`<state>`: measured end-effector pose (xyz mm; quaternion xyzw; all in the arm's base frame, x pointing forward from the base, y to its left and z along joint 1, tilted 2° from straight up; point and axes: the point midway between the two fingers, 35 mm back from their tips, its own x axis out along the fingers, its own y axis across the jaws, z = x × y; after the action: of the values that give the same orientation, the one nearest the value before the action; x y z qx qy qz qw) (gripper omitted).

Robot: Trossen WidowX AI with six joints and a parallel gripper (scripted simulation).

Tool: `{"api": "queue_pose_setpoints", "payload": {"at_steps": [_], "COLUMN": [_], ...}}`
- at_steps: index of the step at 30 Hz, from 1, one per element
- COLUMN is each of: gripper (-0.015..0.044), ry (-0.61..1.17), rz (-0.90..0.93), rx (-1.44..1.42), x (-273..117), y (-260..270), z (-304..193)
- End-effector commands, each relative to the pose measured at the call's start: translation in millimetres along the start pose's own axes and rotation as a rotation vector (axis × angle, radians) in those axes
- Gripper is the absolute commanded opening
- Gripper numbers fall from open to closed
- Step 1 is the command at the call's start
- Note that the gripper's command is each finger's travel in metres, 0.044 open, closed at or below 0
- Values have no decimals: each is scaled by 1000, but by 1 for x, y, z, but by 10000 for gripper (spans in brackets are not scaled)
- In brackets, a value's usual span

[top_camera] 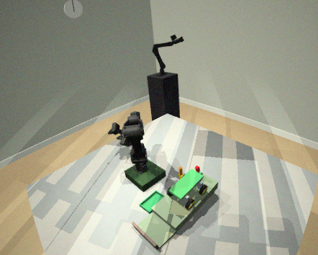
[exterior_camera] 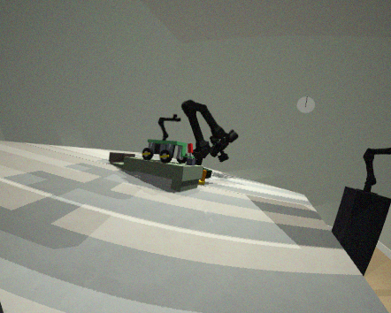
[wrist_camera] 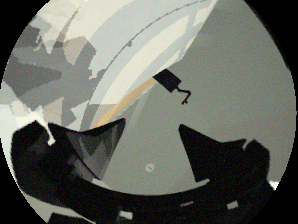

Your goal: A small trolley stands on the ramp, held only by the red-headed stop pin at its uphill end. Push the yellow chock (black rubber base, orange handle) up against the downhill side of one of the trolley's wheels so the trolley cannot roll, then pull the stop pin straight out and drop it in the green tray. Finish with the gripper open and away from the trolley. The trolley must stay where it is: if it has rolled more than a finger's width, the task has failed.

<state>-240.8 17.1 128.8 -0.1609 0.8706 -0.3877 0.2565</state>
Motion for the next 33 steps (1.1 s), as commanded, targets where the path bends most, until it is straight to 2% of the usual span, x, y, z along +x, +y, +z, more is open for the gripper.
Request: {"api": "queue_pose_setpoints", "payload": {"at_steps": [1, 8, 12, 20, 33], "gripper": [374, 190, 190, 190, 190], "ry": [2, 103, 150, 312, 730], "rz": [2, 116, 157, 238, 301], "rx": [4, 218, 346, 839, 1571], "x": [0, -18, -27, -54, -120], "y": [0, 24, 34, 62, 110], "z": [0, -20, -27, -43, -55]}}
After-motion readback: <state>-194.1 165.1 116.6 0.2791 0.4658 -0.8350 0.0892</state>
